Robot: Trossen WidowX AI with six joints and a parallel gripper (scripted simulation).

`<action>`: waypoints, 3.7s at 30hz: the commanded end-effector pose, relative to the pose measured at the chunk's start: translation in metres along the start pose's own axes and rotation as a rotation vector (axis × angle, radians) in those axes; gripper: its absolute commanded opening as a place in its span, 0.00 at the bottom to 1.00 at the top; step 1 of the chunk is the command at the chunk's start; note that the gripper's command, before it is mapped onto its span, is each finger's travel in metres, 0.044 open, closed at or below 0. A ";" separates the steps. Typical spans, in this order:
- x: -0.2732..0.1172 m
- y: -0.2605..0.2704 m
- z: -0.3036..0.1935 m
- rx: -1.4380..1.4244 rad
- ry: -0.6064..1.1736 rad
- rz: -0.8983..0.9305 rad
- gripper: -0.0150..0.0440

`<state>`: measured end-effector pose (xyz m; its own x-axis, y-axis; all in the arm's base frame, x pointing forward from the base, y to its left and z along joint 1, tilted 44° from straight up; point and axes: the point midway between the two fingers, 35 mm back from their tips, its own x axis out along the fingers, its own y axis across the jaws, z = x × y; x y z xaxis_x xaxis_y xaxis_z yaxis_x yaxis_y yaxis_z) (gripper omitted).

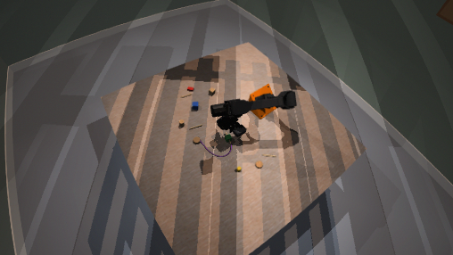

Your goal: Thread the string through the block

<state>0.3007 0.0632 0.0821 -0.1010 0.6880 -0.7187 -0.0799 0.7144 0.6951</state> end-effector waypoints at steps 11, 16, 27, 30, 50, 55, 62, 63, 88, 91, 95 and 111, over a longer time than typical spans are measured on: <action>0.001 -0.026 -0.010 -1.256 0.017 -0.001 0.46; 0.001 -0.027 -0.010 -1.325 0.018 0.000 0.46; 0.001 -0.027 -0.010 -1.325 0.018 0.000 0.46; 0.001 -0.027 -0.010 -1.325 0.018 0.000 0.46; 0.025 -0.028 -0.008 -1.324 0.018 -0.002 0.46; 0.033 -0.028 -0.008 -1.324 0.018 -0.003 0.46; 0.045 -0.028 -0.008 -1.324 0.018 -0.003 0.46; 0.046 -0.028 -0.008 -1.324 0.018 -0.002 0.46; 0.082 -0.027 -0.012 -1.325 0.015 0.002 0.46; 0.082 -0.027 -0.012 -1.325 0.015 0.002 0.46; 0.082 -0.027 -0.012 -1.325 0.015 0.002 0.46; 0.081 -0.028 -0.010 -1.332 -0.006 0.016 0.25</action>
<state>0.2848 0.0981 0.0060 -0.1094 0.6824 -0.7228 -0.9815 0.0410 0.1873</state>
